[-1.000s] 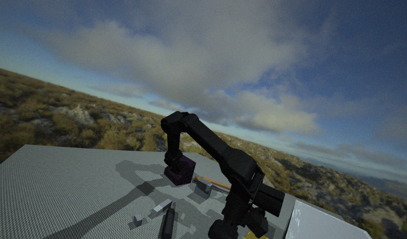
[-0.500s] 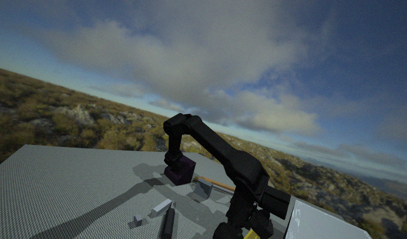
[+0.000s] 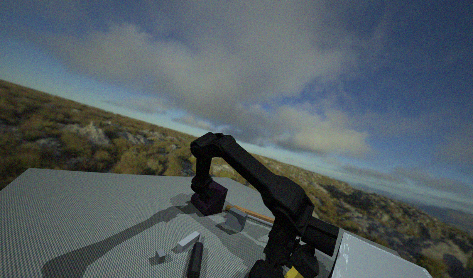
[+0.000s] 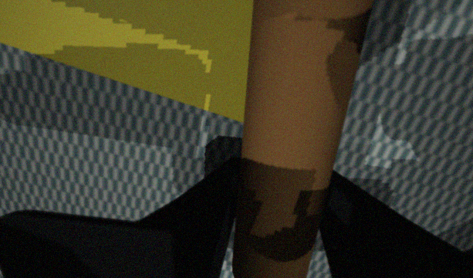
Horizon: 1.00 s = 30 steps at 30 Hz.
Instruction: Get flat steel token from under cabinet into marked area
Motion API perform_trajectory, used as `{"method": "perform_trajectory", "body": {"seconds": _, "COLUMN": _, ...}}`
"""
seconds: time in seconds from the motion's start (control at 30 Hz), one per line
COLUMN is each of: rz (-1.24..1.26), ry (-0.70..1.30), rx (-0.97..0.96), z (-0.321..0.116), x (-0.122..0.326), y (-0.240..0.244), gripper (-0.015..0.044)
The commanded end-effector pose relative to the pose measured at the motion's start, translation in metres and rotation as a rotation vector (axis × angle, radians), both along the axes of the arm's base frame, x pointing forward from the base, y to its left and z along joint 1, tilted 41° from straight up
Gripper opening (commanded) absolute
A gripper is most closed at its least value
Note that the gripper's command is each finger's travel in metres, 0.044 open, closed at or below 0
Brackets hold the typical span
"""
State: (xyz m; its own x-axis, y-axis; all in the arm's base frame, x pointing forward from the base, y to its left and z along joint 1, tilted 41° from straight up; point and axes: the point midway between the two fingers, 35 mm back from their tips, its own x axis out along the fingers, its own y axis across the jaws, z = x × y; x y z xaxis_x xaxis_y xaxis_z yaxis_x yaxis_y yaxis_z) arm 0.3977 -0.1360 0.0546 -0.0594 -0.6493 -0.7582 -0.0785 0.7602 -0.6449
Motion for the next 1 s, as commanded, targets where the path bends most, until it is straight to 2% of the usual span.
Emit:
{"method": "perform_trajectory", "body": {"seconds": 0.0, "rz": -0.004, "ry": -0.002, "rx": -0.002, "z": -0.001, "x": 0.000, "y": -0.001, "gripper": 0.0000}}
{"method": "perform_trajectory", "body": {"seconds": 0.97, "rz": -0.004, "ry": -0.001, "rx": -0.002, "z": 0.000, "x": -0.014, "y": -0.001, "gripper": 0.0000}}
